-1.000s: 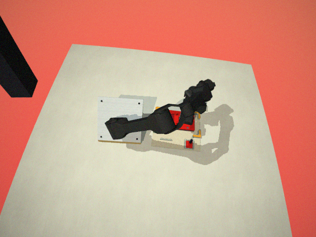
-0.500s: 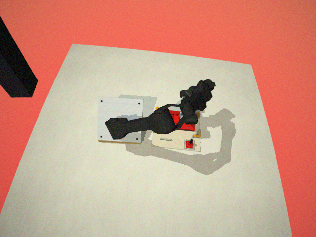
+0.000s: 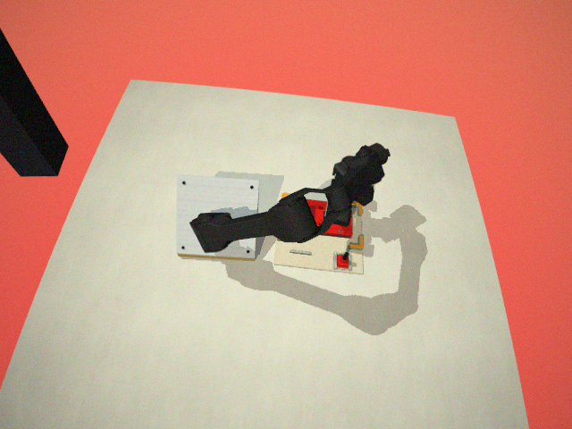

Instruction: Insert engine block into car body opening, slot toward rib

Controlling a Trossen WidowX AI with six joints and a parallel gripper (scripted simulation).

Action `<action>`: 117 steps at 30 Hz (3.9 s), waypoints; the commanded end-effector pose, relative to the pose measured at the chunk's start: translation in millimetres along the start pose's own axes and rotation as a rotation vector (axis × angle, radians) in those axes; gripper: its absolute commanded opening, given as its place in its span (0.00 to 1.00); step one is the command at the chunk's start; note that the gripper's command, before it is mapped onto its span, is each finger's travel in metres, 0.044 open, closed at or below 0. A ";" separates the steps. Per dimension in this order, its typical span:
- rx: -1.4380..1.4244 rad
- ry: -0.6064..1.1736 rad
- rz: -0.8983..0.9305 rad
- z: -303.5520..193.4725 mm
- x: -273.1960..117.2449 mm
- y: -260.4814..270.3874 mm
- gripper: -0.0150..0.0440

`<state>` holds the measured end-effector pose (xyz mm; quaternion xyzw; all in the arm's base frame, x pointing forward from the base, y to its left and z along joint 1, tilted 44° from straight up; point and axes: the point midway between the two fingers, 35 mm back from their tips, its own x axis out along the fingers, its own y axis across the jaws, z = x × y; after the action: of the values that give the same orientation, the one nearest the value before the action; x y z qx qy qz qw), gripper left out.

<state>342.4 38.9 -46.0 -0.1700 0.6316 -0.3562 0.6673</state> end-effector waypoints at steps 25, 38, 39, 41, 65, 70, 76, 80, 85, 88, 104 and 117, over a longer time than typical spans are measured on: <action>-0.060 0.002 0.004 -0.2 2.3 0.5 0.52; -0.182 0.002 0.004 -0.4 4.7 0.5 0.52; -0.199 0.002 0.004 -0.4 4.9 0.5 0.52; -0.200 0.002 0.004 -0.4 5.4 0.5 0.52; -0.132 0.002 0.004 -0.3 11.1 0.4 0.52; -0.127 0.002 0.003 -0.3 12.3 0.4 0.52; -0.125 0.002 0.003 -0.3 13.7 0.3 0.52; -0.126 0.002 0.003 -0.3 14.7 0.3 0.52; -0.126 0.002 0.003 -0.3 15.9 0.2 0.52; -0.126 0.002 0.003 -0.3 16.6 0.2 0.52; -0.126 0.002 0.003 -0.3 20.5 0.1 0.52; -0.126 0.002 0.003 -0.2 23.7 0.1 0.52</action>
<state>340.6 23.6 -62.6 -0.2076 0.6546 -0.3153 0.6550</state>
